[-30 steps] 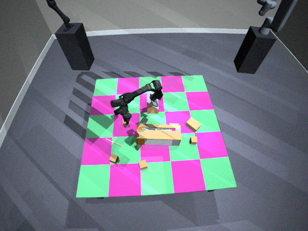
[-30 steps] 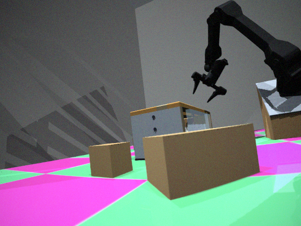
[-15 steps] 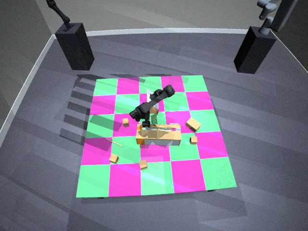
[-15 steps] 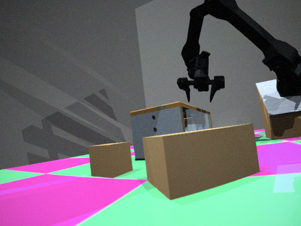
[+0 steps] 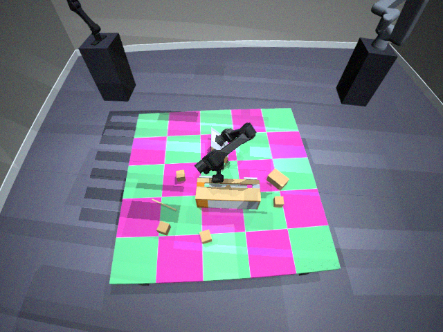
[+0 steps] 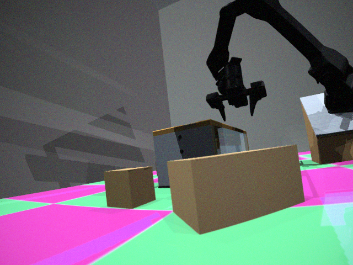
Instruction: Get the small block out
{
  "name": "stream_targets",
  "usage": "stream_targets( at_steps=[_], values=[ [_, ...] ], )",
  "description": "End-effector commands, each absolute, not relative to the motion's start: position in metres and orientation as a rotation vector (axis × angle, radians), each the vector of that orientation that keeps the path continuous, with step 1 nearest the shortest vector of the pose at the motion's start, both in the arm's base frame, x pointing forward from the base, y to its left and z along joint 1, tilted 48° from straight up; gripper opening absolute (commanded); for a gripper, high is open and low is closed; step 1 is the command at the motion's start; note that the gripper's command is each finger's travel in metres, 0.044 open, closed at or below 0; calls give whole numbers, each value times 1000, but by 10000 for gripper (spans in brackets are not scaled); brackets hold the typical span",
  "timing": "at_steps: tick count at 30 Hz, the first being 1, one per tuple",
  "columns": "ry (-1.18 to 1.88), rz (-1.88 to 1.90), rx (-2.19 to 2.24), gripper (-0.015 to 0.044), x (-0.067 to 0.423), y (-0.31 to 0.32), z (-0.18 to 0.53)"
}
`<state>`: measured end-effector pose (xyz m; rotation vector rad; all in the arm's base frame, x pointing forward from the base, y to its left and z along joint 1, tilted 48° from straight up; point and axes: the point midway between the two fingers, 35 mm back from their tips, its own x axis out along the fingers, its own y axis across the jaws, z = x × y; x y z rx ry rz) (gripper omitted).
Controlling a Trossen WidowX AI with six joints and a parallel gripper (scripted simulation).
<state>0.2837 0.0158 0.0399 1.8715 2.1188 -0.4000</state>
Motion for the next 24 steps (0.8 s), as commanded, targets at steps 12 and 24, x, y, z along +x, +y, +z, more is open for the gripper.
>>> stream_targets(
  at_steps=[12,24],
  values=[
    [2122,-415,1871,400,284,32,24],
    [2121,-415,1871,400,285,46,10]
  ],
)
